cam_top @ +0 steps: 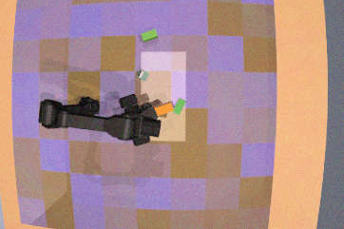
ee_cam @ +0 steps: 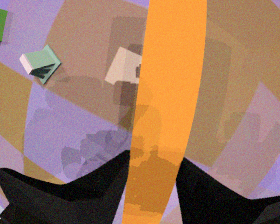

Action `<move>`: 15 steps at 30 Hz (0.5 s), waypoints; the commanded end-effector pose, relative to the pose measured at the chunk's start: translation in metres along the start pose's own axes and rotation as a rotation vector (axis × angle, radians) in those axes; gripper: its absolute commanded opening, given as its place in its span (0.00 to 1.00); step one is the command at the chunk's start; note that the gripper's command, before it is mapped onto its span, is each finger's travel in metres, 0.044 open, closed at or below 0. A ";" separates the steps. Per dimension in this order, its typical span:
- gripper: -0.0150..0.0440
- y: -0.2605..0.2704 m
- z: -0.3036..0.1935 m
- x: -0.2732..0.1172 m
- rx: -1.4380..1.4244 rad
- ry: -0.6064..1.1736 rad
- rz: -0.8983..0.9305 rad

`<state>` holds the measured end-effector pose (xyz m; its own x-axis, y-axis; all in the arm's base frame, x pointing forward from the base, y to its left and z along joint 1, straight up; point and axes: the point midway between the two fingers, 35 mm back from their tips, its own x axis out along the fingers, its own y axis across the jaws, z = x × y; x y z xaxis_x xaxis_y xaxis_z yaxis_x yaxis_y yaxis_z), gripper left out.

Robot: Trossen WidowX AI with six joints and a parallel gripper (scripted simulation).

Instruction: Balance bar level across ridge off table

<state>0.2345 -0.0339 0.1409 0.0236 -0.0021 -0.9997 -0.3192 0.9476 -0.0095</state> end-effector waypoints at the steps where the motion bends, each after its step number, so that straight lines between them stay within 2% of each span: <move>1: 0.25 0.011 0.006 -0.001 0.059 -0.001 0.000; 15: 0.25 0.060 0.026 -0.002 0.290 -0.002 0.005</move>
<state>0.2402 0.0225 0.1415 0.0235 0.0035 -0.9997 -0.0753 0.9972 0.0017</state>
